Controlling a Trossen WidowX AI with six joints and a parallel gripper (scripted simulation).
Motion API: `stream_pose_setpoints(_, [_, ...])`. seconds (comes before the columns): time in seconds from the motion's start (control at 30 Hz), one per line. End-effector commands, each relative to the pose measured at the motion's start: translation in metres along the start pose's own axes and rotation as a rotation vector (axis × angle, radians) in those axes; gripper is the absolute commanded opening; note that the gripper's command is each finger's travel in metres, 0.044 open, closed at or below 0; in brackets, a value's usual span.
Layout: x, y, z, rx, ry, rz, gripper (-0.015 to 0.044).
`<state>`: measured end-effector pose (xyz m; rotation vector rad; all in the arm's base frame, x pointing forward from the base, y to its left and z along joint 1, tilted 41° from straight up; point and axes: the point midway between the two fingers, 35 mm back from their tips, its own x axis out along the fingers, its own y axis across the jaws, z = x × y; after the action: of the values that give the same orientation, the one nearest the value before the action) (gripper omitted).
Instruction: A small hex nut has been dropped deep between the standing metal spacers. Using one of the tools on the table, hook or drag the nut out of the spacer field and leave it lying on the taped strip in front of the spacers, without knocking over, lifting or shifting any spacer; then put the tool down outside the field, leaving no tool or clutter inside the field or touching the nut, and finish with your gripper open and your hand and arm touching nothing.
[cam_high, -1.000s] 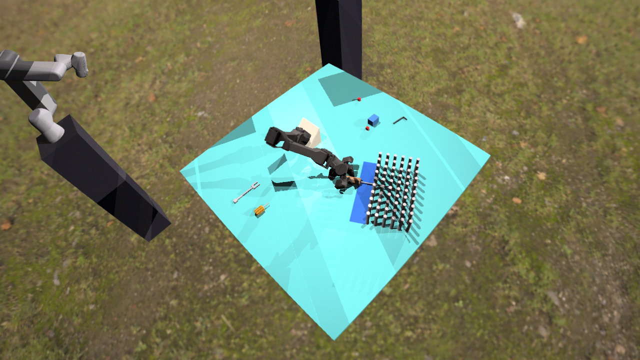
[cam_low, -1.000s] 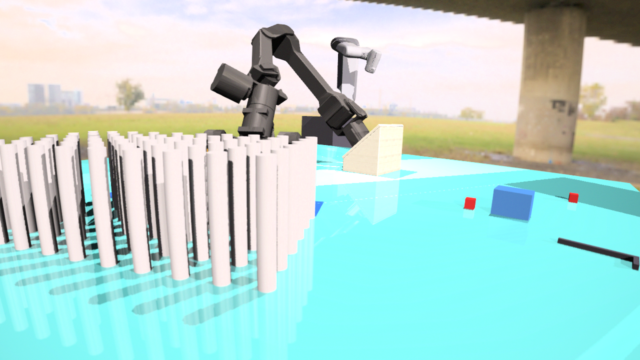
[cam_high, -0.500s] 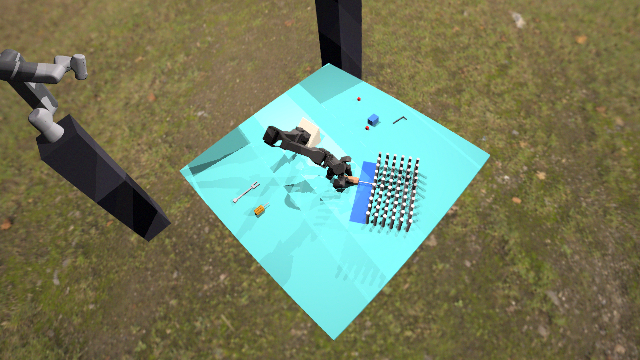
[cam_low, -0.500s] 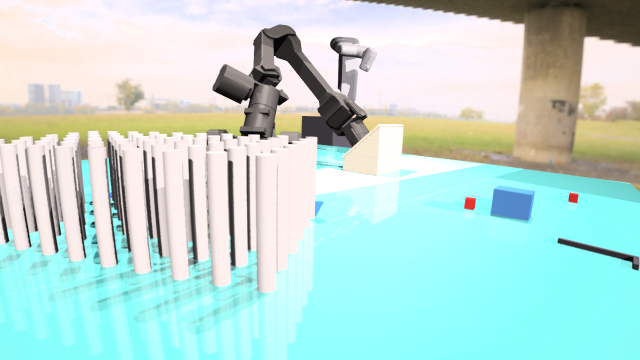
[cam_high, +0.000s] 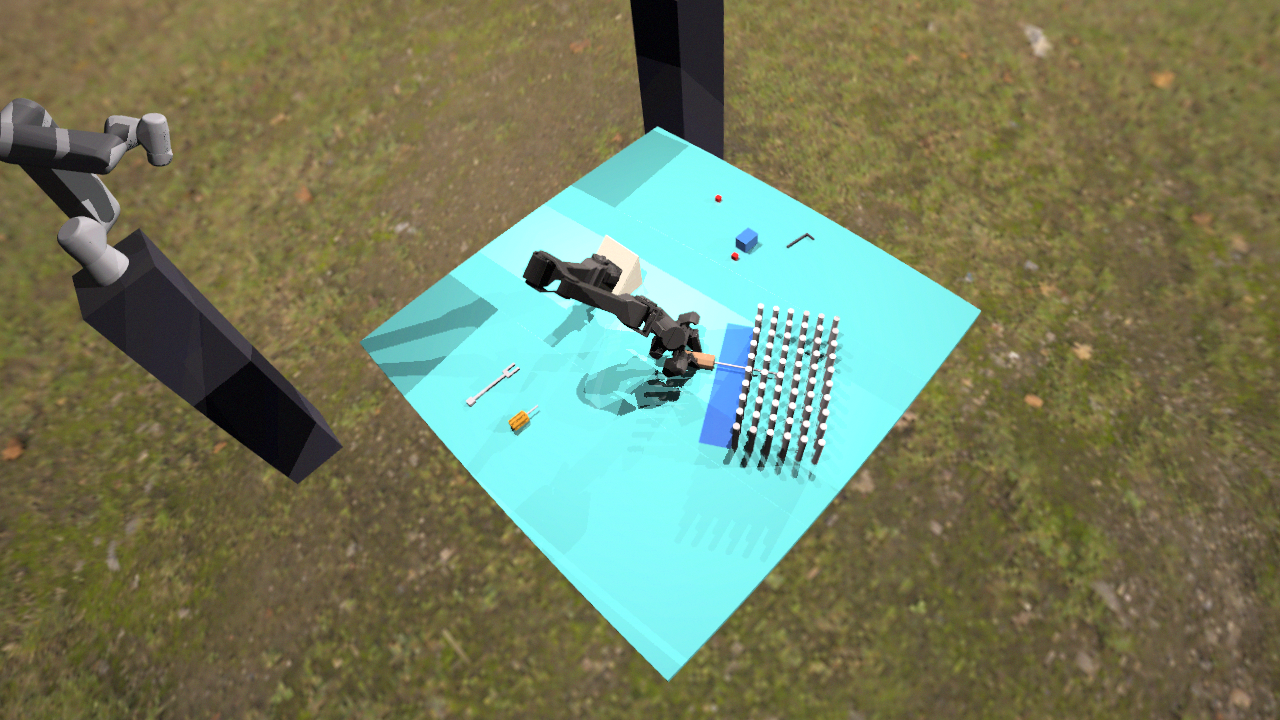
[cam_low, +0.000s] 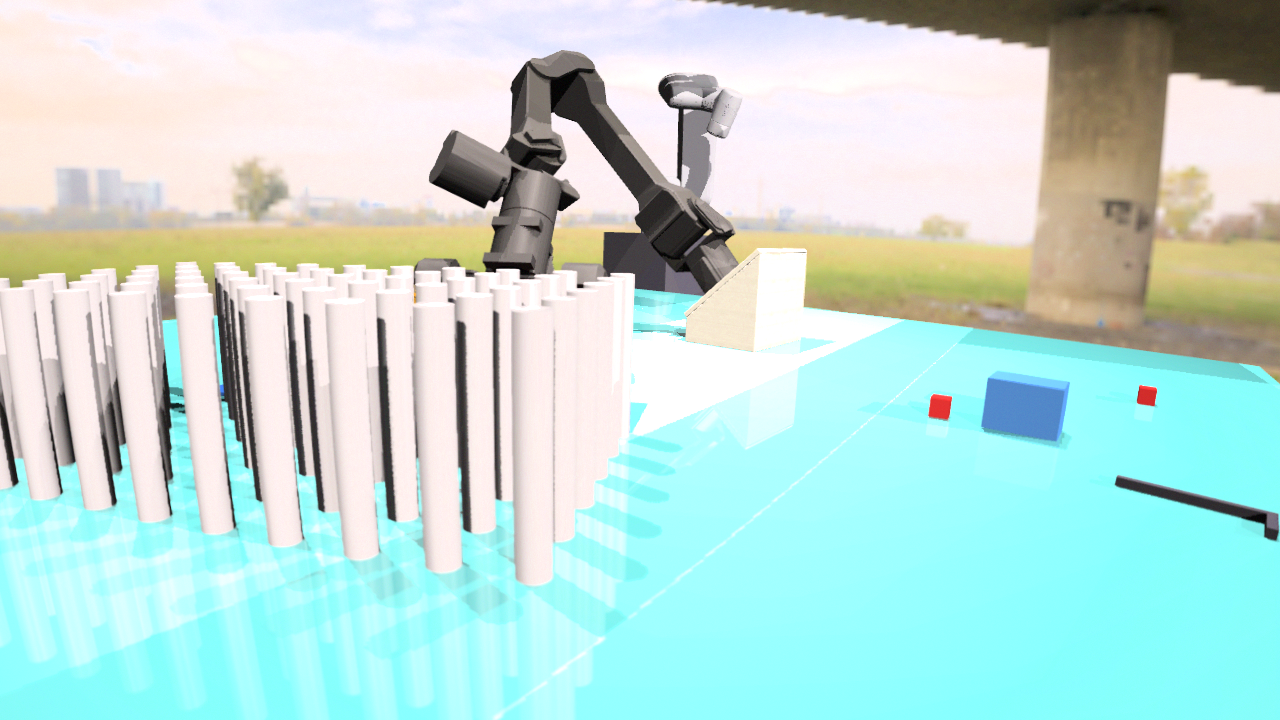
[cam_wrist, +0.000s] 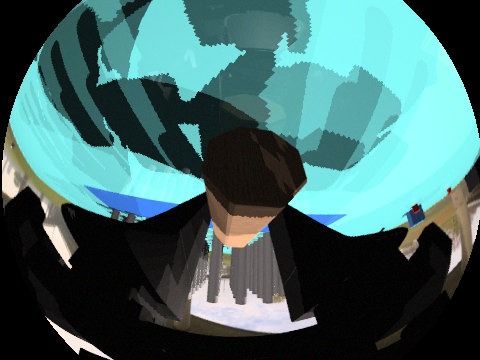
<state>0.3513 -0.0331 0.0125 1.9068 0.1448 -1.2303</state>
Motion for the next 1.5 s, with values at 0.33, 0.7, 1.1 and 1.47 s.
stream_pose_setpoints(0.33, [-0.005, -0.001, 0.007, -0.004, 0.004, -0.004, 0.0000])
stream_pose_setpoints(0.7, [-0.009, -0.001, 0.012, -0.005, 0.004, -0.004, 0.0000])
stream_pose_setpoints(1.1, [-0.013, -0.001, 0.018, -0.005, 0.004, -0.004, 0.0000])
stream_pose_setpoints(1.47, [-0.016, -0.001, 0.023, -0.005, 0.003, -0.004, 0.0000])
